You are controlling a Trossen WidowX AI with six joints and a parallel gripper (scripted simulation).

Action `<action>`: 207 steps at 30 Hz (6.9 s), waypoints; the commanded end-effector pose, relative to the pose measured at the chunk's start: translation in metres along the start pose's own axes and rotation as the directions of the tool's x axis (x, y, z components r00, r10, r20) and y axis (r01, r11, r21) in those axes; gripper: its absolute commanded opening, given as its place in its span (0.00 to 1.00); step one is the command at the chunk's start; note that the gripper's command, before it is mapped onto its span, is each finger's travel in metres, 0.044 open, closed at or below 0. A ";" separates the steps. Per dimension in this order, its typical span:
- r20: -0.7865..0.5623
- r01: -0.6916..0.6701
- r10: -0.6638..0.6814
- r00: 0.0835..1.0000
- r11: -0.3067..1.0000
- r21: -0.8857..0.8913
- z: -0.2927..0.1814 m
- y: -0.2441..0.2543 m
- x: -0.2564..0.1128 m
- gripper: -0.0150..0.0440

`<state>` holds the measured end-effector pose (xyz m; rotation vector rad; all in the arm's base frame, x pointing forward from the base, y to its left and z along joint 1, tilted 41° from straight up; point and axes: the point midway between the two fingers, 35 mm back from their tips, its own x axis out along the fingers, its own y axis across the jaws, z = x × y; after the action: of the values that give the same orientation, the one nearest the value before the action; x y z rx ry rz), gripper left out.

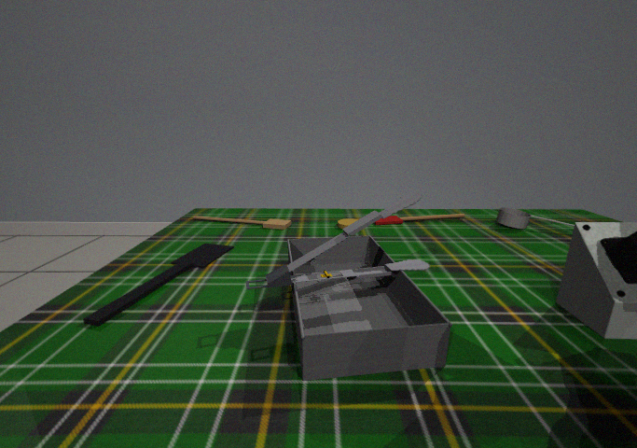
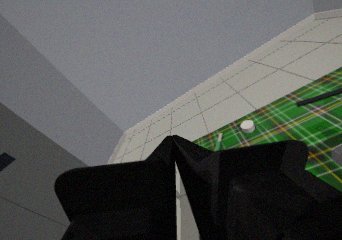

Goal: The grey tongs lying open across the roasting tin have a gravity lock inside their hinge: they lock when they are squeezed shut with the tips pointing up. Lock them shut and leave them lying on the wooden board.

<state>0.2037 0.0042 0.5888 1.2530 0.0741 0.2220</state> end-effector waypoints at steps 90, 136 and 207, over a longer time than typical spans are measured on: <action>-0.834 -0.032 -0.530 0.151 0.841 -0.540 -0.108 -0.548 0.122 0.00; -0.833 -0.033 -0.533 0.151 0.839 -0.543 -0.093 -0.593 0.127 0.00; -0.824 -0.028 -0.541 0.168 0.833 -0.553 0.005 -0.577 0.113 0.98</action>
<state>0.3884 -0.1436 0.0490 0.3800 1.3410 0.6829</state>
